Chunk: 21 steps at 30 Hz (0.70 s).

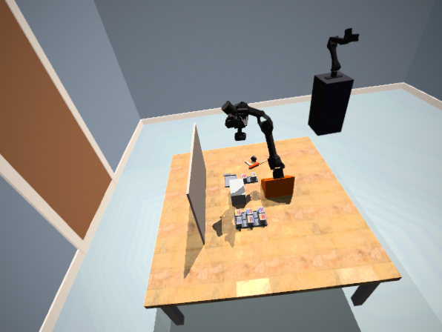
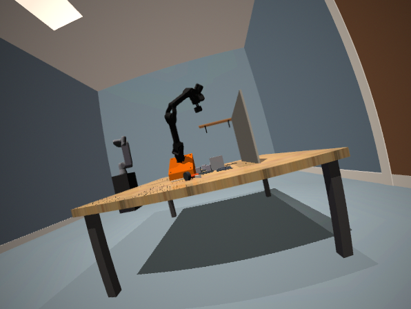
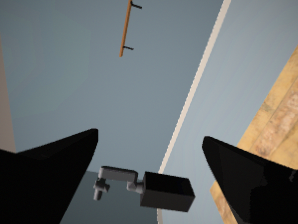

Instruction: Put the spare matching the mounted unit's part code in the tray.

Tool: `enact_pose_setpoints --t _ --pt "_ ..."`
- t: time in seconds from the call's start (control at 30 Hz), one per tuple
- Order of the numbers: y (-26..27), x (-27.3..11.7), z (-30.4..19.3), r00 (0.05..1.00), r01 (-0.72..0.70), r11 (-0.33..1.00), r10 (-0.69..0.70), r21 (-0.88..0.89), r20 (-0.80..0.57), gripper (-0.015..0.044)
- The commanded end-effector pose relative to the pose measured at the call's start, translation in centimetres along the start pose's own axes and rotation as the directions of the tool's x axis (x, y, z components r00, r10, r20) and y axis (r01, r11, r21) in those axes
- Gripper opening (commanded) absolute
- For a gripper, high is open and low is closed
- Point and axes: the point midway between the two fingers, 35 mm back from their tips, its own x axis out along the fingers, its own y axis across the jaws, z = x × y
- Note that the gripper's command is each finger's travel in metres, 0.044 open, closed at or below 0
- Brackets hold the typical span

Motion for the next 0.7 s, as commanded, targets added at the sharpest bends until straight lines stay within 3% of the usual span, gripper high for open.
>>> enact_pose_setpoints --t 0.0,0.23,0.43,0.67 --pt "0.0 0.0 0.0 1.0 0.0 1.0 0.0 0.0 0.0 0.0426" --pt "-0.9 0.2 0.6 0.999 0.034 0.999 -0.034 0.012 0.016 0.044" --pt "-9.6 1.0 5.3 0.931 0.333 0.935 -0.347 0.124 0.111 0.044" --pt "-20.8 -0.7 8.5 0.717 0.654 0.715 -0.69 0.246 0.099 0.044"
